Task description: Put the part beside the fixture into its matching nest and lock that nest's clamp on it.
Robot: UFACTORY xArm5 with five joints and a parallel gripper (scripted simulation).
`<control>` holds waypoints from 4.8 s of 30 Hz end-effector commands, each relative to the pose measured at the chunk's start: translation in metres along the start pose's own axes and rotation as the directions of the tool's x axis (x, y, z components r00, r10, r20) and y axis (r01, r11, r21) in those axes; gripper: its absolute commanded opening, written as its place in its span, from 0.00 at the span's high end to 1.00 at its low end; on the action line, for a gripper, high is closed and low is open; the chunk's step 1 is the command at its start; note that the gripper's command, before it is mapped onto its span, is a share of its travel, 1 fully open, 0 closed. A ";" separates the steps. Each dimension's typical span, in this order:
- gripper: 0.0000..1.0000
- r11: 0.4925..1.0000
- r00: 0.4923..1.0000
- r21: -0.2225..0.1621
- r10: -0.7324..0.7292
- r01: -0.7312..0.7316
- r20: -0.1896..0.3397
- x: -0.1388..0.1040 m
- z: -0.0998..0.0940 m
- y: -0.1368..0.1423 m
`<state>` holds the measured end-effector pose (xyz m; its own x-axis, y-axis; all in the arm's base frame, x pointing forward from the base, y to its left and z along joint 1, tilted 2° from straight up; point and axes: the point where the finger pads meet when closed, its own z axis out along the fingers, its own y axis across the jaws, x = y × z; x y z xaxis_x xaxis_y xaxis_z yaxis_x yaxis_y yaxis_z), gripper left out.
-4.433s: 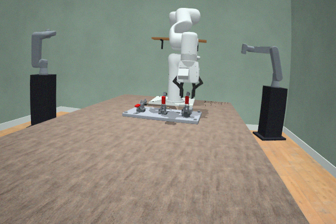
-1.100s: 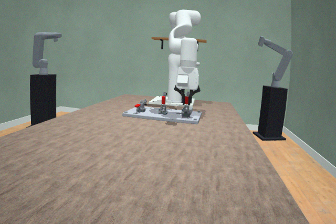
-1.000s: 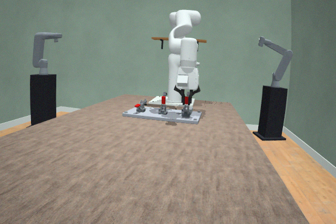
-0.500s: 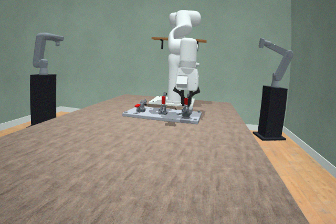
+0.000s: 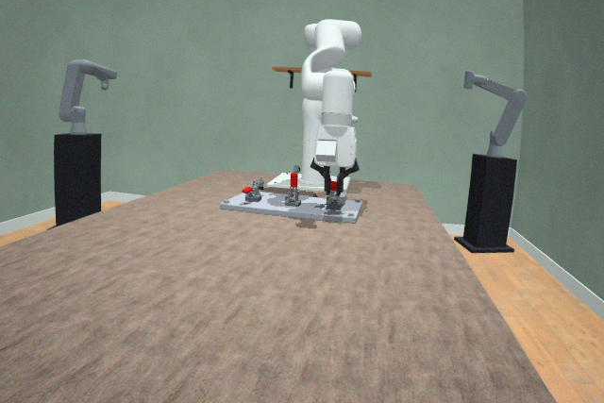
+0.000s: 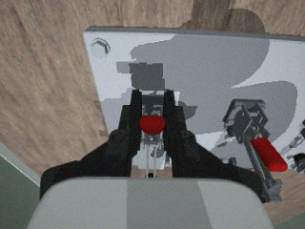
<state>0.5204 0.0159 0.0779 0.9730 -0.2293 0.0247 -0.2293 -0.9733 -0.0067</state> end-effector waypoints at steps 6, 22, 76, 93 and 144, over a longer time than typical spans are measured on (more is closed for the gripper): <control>1.00 1.000 1.000 0.000 0.000 0.000 -0.001 0.007 0.007 0.000; 1.00 1.000 1.000 0.000 0.000 0.000 -0.002 0.012 0.016 0.000; 1.00 1.000 1.000 0.000 0.000 0.000 -0.002 0.015 0.024 0.000; 1.00 1.000 1.000 0.000 0.000 0.000 -0.002 0.015 0.024 0.000; 0.53 1.000 1.000 0.000 0.000 0.000 -0.002 0.015 -0.031 -0.001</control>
<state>0.5339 0.0129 0.0959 0.9730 -0.2295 0.0237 -0.2294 -0.9733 -0.0062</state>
